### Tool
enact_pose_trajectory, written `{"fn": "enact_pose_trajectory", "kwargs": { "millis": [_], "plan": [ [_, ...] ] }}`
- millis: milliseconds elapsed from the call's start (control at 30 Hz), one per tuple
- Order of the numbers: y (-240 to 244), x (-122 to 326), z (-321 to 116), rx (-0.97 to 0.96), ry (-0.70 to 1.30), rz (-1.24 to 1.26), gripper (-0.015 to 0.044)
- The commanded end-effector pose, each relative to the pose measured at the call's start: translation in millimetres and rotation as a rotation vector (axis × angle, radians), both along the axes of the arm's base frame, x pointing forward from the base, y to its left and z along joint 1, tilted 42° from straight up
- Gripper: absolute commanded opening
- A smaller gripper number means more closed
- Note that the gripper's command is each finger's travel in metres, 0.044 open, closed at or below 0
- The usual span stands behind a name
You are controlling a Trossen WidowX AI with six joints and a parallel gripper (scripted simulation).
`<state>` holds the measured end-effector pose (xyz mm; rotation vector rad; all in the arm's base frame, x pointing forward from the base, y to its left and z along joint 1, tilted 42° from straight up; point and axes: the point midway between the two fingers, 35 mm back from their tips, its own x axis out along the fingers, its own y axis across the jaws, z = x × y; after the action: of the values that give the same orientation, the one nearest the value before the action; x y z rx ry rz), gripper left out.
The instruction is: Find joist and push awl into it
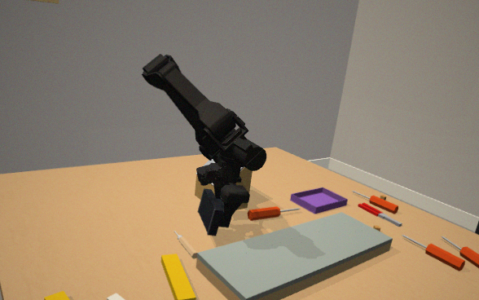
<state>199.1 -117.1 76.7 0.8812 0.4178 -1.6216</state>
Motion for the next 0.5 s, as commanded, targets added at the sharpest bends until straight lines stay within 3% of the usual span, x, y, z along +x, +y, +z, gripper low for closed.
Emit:
{"fn": "enact_pose_trajectory", "kwargs": {
  "millis": [0,467],
  "plan": [
    [0.2,0.3,2.0,0.030,-0.018,0.012,0.0000],
    [-1.5,-0.3,3.0,0.103,-0.035,0.029,0.0000]
  ]
}}
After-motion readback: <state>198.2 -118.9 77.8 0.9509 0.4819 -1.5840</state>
